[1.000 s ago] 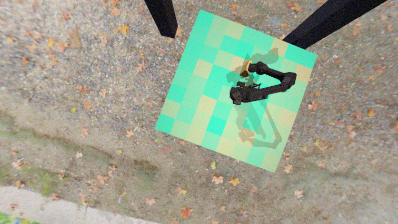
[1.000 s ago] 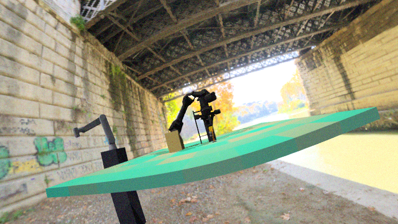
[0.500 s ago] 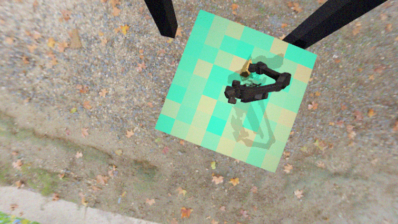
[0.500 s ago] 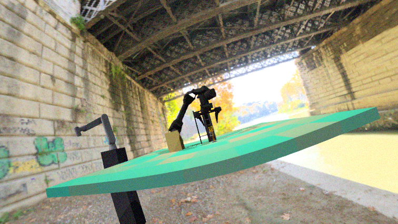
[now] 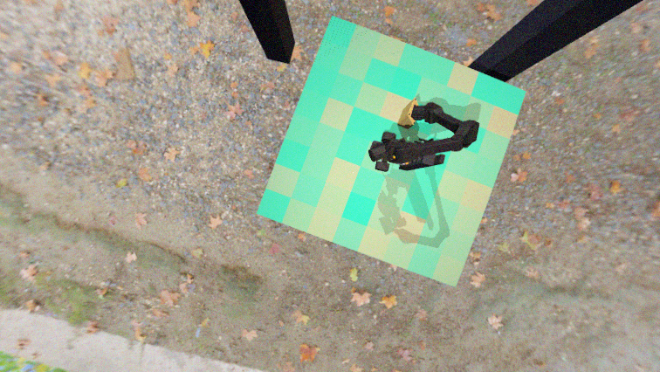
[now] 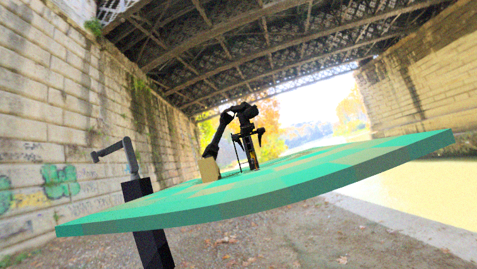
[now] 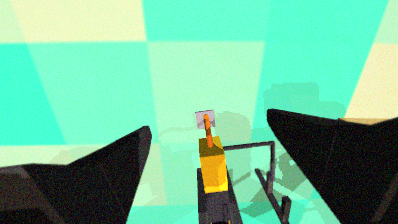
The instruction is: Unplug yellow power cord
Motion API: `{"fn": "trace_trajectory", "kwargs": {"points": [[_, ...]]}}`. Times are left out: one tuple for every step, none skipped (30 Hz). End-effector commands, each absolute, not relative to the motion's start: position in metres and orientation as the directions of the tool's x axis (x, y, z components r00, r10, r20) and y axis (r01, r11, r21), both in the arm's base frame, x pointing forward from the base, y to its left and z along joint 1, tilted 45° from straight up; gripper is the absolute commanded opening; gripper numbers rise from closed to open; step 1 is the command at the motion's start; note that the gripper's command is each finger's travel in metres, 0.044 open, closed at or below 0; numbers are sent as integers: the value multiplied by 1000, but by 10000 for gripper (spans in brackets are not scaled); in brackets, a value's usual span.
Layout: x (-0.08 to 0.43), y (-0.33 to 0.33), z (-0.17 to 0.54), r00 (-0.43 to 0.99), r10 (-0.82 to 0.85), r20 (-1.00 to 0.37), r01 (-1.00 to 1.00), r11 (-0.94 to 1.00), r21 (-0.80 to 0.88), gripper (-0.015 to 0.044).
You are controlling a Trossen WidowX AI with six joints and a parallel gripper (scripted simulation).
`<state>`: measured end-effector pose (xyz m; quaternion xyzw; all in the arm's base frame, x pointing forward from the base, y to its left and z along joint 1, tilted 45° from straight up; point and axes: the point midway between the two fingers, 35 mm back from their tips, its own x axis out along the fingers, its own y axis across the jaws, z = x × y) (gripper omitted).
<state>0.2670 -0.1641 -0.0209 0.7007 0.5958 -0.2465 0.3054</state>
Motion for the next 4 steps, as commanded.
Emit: {"fn": "trace_trajectory", "kwargs": {"points": [[267,-165,-21,165,683,-711,986,-98,135,440],[267,-165,-21,165,683,-711,986,-98,135,440],[267,-165,-21,165,683,-711,986,-98,135,440],[267,-165,-21,165,683,-711,986,-98,135,440]]}}
